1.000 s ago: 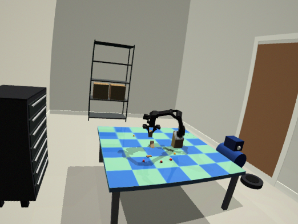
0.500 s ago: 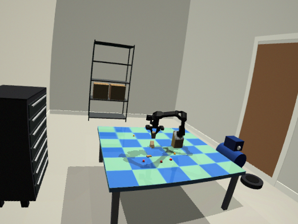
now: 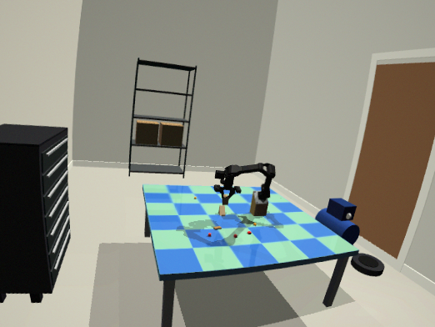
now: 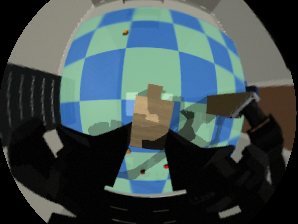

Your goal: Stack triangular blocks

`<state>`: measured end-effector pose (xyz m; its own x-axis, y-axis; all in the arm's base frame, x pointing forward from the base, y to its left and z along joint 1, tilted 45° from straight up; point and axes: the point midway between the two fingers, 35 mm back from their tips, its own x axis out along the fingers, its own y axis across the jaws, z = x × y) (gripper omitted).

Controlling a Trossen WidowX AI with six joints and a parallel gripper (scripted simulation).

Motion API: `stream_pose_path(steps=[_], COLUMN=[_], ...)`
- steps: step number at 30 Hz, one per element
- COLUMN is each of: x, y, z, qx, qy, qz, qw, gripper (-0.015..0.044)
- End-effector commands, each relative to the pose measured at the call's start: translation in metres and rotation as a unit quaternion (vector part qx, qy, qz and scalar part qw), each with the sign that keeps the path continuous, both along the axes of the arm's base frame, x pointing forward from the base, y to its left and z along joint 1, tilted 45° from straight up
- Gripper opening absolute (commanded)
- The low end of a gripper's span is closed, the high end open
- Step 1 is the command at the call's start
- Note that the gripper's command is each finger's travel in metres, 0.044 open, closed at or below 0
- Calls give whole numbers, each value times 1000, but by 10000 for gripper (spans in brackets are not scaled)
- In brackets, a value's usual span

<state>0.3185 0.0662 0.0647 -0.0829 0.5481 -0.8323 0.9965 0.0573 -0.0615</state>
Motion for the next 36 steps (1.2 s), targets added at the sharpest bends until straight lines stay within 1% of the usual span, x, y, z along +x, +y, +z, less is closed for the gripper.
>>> stream_pose_path(steps=[1, 9, 15, 22, 36], x=[-3, -9, -10, -13, -14], y=[7, 21, 23, 33, 32], z=[-19, -52, -58, -83, -84], qx=[2, 3, 3, 4, 3], qy=[8, 8, 8, 8, 7], qz=[-2, -2, -2, -2, -7], qw=[1000, 1000, 1000, 1000, 1000], gripper=[0, 0, 0, 0, 0])
